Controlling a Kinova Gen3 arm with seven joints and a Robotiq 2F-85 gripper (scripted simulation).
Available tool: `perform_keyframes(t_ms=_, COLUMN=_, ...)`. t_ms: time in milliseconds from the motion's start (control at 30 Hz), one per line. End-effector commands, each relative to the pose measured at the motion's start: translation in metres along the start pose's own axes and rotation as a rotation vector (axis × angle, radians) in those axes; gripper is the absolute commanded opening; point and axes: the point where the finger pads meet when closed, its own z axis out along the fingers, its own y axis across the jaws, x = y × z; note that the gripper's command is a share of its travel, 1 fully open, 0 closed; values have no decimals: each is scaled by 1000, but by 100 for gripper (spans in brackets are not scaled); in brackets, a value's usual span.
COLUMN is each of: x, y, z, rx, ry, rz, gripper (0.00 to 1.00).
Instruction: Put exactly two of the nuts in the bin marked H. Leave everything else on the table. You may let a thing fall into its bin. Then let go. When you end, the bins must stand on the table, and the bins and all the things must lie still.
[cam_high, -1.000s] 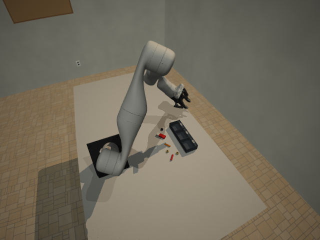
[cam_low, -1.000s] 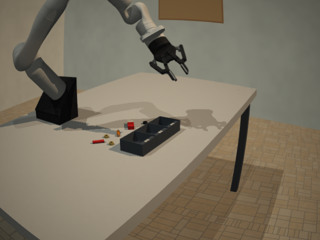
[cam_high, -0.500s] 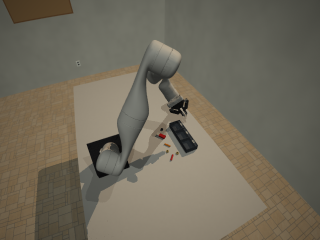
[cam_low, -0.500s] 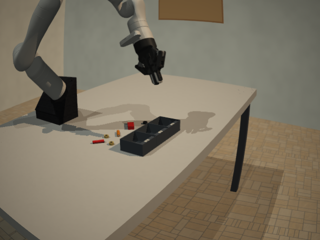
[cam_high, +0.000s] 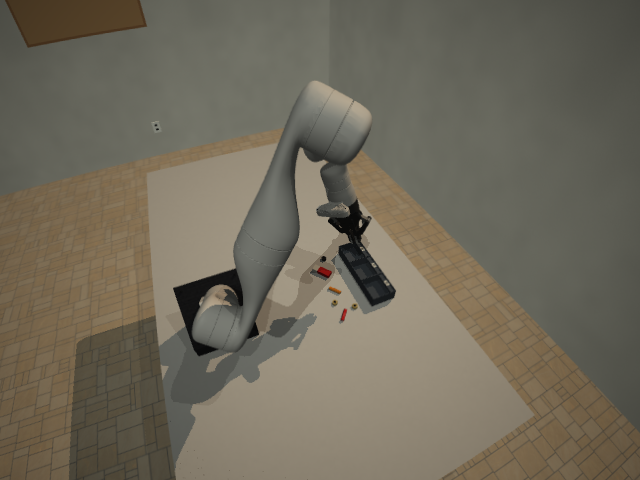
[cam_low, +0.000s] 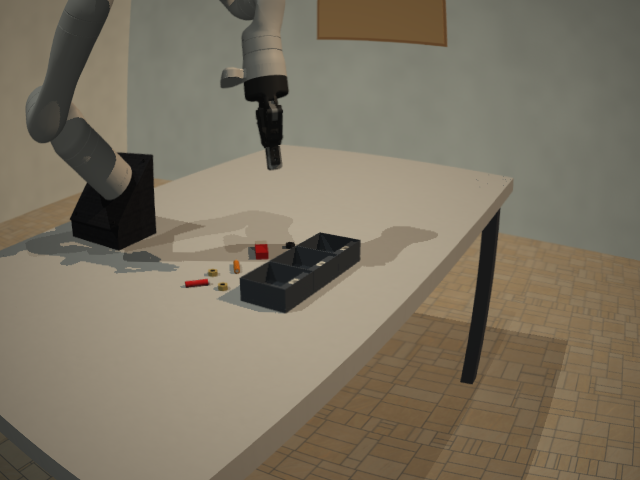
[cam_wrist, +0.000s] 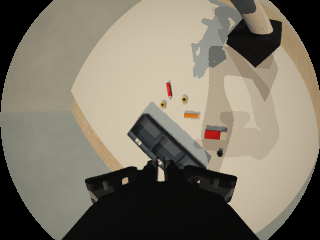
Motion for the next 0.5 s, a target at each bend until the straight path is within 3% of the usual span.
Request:
perform_keyframes(t_ms=0, x=0, y=-5, z=-5, rx=-19, ry=-6, rz=60, gripper=9)
perform_keyframes(t_ms=33, x=0, y=-5, z=-5, rx=-19, ry=-6, rz=60, gripper=9)
perform_keyframes(t_ms=467, x=44, y=29, z=-31, rx=-228, ry=147, rz=656, gripper=9)
